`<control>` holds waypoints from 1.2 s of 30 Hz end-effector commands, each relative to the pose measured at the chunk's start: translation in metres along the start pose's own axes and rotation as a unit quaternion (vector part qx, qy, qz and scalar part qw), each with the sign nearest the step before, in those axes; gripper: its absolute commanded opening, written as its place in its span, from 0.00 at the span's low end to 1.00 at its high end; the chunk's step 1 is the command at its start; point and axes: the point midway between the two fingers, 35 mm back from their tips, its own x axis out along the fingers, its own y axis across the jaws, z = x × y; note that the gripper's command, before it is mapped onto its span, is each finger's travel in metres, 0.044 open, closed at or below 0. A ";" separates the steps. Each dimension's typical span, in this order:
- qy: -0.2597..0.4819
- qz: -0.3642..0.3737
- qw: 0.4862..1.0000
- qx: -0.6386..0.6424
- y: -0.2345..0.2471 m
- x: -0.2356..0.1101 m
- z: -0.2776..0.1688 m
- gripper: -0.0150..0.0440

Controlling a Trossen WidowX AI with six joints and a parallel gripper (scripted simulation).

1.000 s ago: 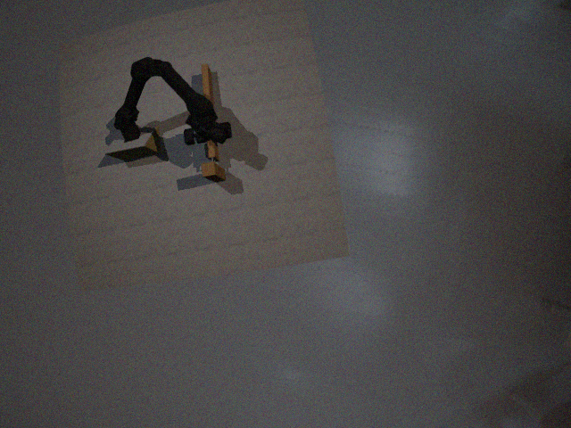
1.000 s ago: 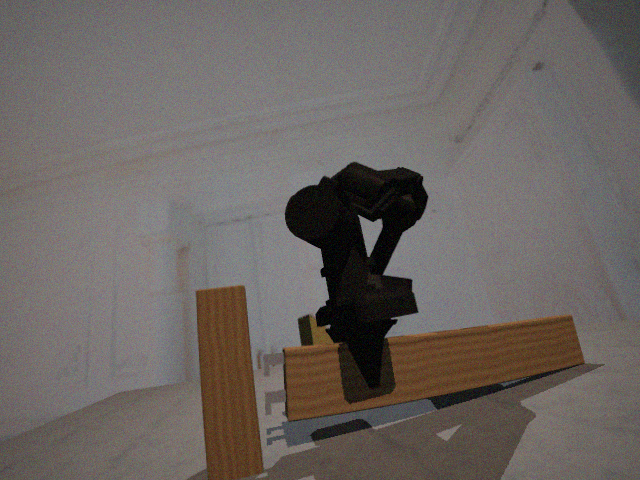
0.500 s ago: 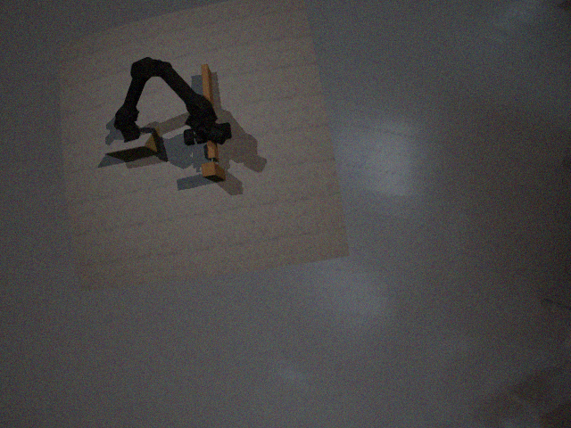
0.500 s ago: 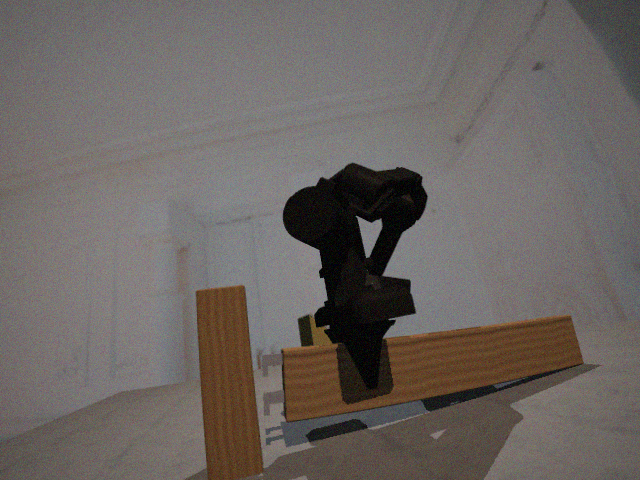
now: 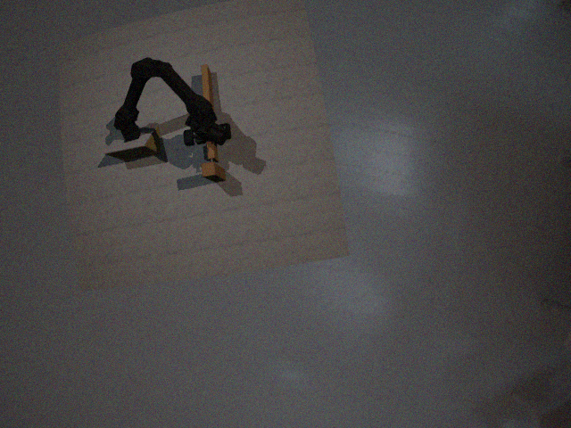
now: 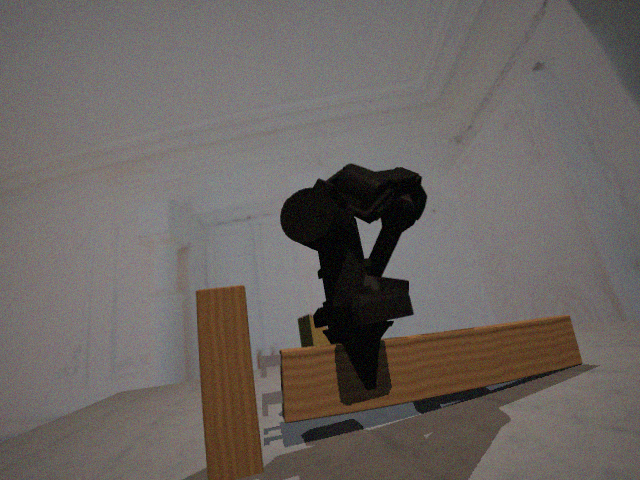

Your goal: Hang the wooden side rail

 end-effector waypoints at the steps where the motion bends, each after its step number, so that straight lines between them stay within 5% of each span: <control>1: 0.004 -0.005 1.000 0.000 -0.001 -0.005 -0.004 0.25; 36: 0.004 -0.005 1.000 0.000 -0.004 -0.008 -0.007 0.25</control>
